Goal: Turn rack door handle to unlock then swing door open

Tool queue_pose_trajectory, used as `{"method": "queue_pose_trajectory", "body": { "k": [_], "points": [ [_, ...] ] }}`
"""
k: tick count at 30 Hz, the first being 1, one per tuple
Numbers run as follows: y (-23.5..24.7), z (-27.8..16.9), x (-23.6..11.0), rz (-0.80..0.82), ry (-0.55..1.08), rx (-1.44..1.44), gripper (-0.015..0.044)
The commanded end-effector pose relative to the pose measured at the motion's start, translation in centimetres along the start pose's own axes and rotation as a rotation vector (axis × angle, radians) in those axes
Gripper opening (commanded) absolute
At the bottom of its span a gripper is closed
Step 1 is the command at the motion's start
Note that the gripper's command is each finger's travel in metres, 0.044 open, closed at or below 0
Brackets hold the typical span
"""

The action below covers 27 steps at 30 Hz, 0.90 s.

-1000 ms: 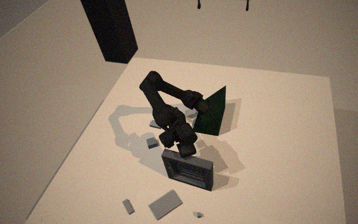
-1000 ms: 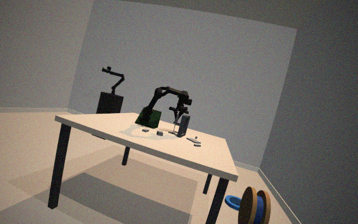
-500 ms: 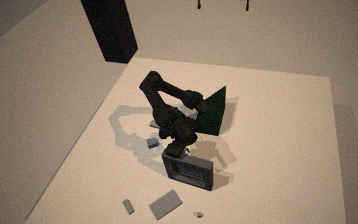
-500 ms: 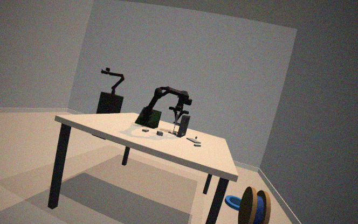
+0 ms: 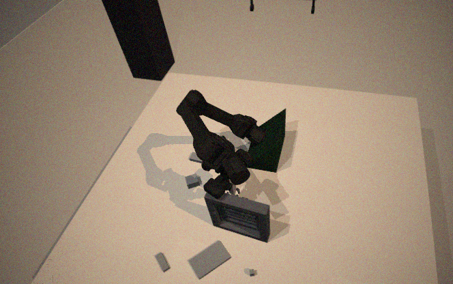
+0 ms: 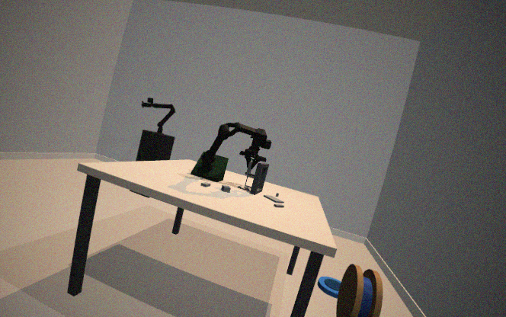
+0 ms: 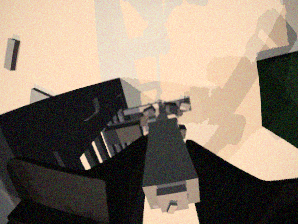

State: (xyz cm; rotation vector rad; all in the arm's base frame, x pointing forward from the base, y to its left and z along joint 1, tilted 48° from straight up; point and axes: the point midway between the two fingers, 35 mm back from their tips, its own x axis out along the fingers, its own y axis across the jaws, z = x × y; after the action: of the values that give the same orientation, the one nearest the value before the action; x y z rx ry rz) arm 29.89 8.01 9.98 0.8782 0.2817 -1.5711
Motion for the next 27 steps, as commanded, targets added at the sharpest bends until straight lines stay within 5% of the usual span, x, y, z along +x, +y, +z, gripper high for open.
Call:
{"method": "queue_pose_trajectory", "body": {
  "k": [1,10,27],
  "points": [
    [0.06,-0.12,0.04,0.001,0.005,0.025,0.0047],
    [0.06,-0.12,0.04,0.001,0.005,0.025,0.0283],
    [-0.02,-0.19,0.01,0.002,0.007,-0.693,0.0292]
  ]
}}
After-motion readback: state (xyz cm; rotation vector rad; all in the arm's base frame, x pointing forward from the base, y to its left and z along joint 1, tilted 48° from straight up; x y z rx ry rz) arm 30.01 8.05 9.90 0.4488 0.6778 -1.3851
